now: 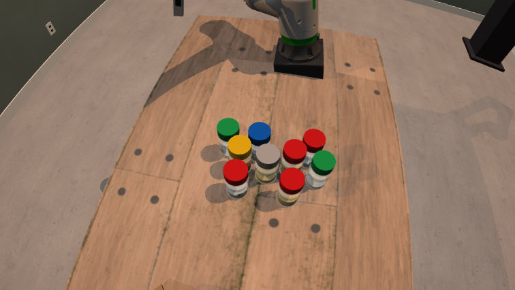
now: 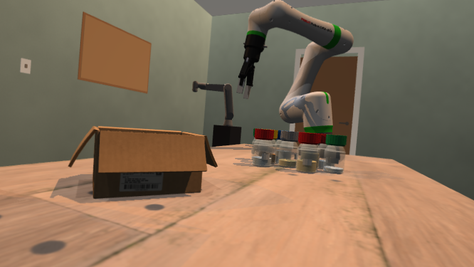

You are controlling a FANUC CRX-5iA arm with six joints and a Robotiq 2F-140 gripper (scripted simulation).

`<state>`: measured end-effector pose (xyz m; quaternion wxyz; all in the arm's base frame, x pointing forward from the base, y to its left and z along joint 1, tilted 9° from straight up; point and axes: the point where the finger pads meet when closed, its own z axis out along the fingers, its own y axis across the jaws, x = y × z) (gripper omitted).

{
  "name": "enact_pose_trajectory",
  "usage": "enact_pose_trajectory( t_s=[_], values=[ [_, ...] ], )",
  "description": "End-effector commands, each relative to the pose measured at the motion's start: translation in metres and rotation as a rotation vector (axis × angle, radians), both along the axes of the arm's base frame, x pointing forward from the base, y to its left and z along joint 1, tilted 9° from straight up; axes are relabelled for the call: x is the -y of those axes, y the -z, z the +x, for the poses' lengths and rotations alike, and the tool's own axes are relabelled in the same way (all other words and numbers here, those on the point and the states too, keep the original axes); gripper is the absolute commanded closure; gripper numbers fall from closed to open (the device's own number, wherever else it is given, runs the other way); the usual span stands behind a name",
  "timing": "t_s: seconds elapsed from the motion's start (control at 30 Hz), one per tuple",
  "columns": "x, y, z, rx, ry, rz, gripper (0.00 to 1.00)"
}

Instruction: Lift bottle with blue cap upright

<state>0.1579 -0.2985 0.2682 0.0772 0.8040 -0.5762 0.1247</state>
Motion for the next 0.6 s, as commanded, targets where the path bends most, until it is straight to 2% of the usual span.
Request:
enact_pose_trajectory(
  t_s=[0.0, 0.53, 0.57],
  values=[
    [0.0, -0.001, 0.0, 0.001, 0.0, -0.001, 0.0],
    [0.0, -0.001, 0.0, 0.001, 0.0, -0.001, 0.0],
    [-0.004, 0.002, 0.011, -0.003, -0.049, -0.003, 0.49]
  ],
)
